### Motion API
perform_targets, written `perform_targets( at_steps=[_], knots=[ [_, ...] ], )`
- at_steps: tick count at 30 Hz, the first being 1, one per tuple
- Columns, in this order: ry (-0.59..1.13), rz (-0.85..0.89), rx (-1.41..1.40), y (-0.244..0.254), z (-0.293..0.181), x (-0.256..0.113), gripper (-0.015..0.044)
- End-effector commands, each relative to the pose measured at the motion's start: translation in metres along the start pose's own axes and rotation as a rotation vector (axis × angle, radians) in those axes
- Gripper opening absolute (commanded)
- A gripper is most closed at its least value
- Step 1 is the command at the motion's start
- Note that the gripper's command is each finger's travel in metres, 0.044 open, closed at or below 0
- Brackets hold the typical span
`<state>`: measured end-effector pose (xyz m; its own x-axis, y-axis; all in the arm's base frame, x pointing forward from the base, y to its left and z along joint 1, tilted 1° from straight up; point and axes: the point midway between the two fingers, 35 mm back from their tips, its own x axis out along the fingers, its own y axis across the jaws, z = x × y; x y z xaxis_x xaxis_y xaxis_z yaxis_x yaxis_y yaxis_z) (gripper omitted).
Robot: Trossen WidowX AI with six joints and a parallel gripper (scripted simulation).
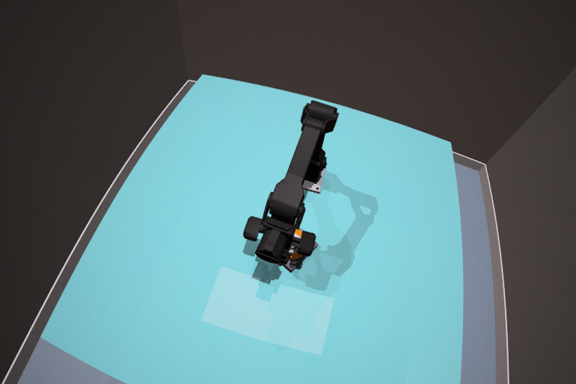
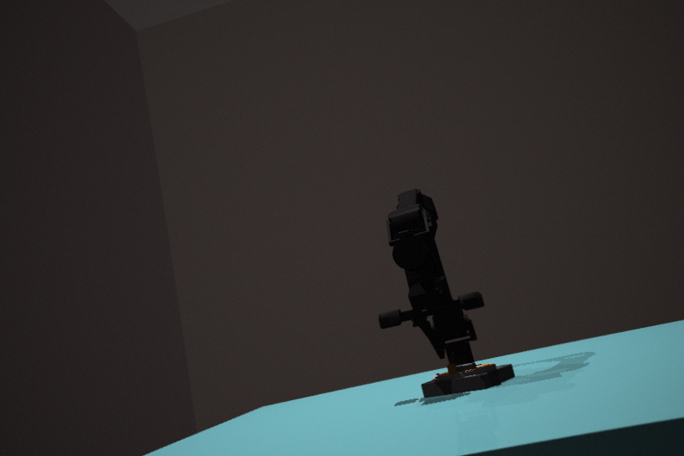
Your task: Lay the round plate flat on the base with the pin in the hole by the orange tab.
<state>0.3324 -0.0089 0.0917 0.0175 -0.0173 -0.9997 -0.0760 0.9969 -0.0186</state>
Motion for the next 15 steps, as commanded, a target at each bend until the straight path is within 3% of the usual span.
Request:
perform_targets(
  at_steps=[1,5,15],
  knots=[
    [-0.011,0.002,0.005,0.000,0.001,-0.021,0.0000],
    [-0.011,0.002,0.005,0.000,0.000,-0.033,0.0000],
    [-0.011,-0.001,0.000,0.000,0.000,-0.023,0.0000]
  ],
)
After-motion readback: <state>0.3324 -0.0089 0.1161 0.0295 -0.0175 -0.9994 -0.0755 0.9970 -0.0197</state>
